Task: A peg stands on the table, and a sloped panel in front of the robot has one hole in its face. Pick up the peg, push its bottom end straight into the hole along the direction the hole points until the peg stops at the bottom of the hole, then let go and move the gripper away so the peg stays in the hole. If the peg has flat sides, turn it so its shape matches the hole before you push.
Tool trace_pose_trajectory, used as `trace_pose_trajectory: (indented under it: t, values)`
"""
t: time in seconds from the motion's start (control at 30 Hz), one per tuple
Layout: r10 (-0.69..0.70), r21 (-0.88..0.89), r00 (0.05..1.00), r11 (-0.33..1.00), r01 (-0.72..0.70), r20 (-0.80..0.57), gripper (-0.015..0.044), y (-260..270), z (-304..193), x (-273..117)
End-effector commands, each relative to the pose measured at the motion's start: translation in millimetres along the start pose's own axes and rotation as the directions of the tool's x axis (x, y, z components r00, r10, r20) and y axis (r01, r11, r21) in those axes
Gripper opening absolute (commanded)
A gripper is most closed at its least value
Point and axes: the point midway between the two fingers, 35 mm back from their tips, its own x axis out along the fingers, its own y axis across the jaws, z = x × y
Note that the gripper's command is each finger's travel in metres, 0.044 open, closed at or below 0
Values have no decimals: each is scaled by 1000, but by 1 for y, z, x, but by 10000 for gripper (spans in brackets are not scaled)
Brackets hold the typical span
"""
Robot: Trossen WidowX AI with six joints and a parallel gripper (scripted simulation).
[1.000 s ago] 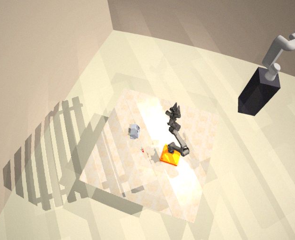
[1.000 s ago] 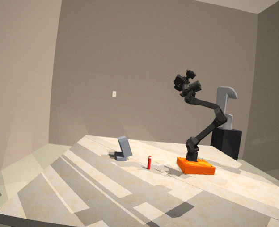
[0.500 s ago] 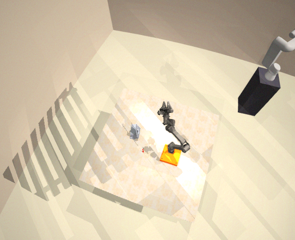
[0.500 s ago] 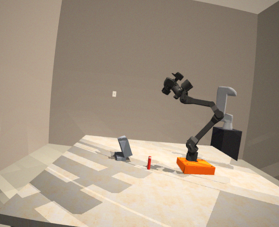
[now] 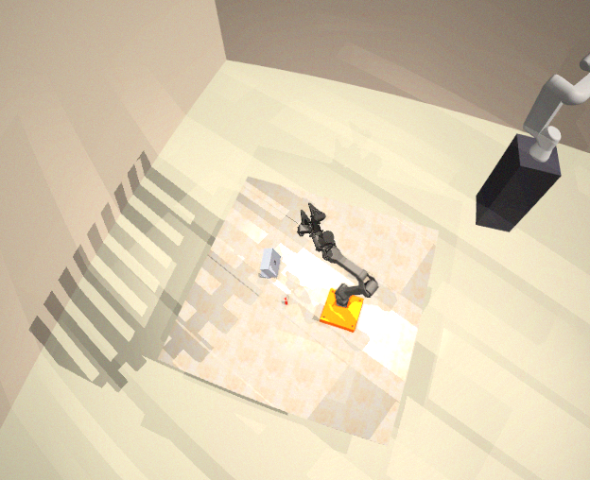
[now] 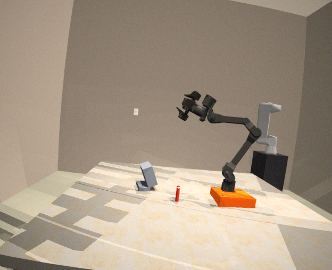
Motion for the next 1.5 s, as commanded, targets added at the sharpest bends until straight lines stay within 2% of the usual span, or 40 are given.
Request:
trace_pose_trajectory:
  t: [0.0,0.37,0.8,1.13,1.47]
  values:
    - [132,43,988,990,-136,82,440,35,27,3]
    - [460,86,861,870,-486,216,440,128,84,-14]
    - [784,74,565,567,-821,258,440,227,130,-73]
    - [941,61,270,263,-963,205,440,284,151,-146]
    - [998,75,-13,-17,-997,55,440,320,149,-220]
